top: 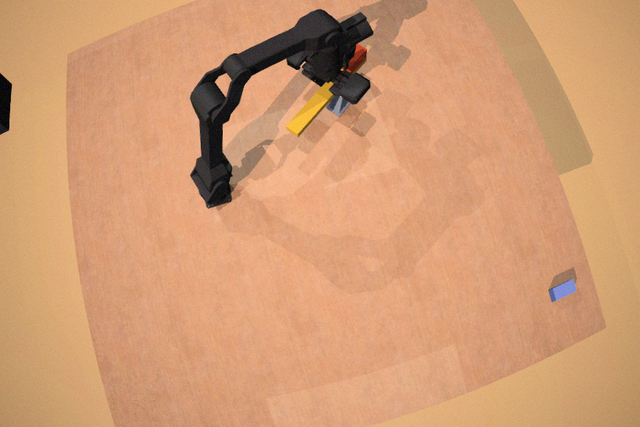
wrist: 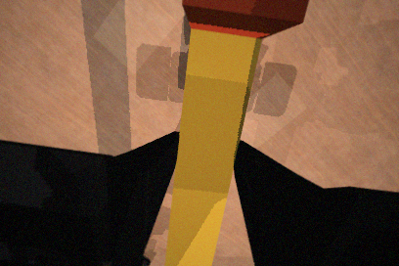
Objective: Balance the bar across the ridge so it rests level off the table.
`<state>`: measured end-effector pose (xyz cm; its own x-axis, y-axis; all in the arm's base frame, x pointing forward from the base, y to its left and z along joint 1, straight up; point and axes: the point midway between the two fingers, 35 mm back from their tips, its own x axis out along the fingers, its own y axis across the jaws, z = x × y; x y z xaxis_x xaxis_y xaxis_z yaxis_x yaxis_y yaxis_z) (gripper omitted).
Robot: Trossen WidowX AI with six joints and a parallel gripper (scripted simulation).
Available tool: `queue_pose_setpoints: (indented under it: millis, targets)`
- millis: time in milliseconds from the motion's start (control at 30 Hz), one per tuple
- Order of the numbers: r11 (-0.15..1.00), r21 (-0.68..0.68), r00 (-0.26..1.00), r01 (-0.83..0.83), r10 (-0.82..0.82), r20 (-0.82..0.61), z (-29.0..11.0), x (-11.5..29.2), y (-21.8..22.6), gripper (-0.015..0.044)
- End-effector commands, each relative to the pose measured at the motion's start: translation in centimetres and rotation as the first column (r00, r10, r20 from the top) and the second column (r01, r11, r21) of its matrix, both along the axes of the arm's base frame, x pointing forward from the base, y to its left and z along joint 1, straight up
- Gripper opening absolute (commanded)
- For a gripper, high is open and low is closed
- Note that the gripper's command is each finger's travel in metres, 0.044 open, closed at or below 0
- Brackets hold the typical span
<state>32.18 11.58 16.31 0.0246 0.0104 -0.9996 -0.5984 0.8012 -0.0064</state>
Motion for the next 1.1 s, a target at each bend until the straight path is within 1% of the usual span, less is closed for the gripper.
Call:
queue_pose_setpoints:
  millis: [0,833,1067]
  targets:
    - [1.0,0.0,1.0,-0.002,0.002,0.004,-0.2,0.1,0.2,0.0]
    - [1.0,0.0,1.0,-0.003,0.003,0.004,-4.1,0.3,0.1,0.0]
    - [1.0,0.0,1.0,-0.003,0.003,0.004,-4.2,0.3,0.1,0.0]
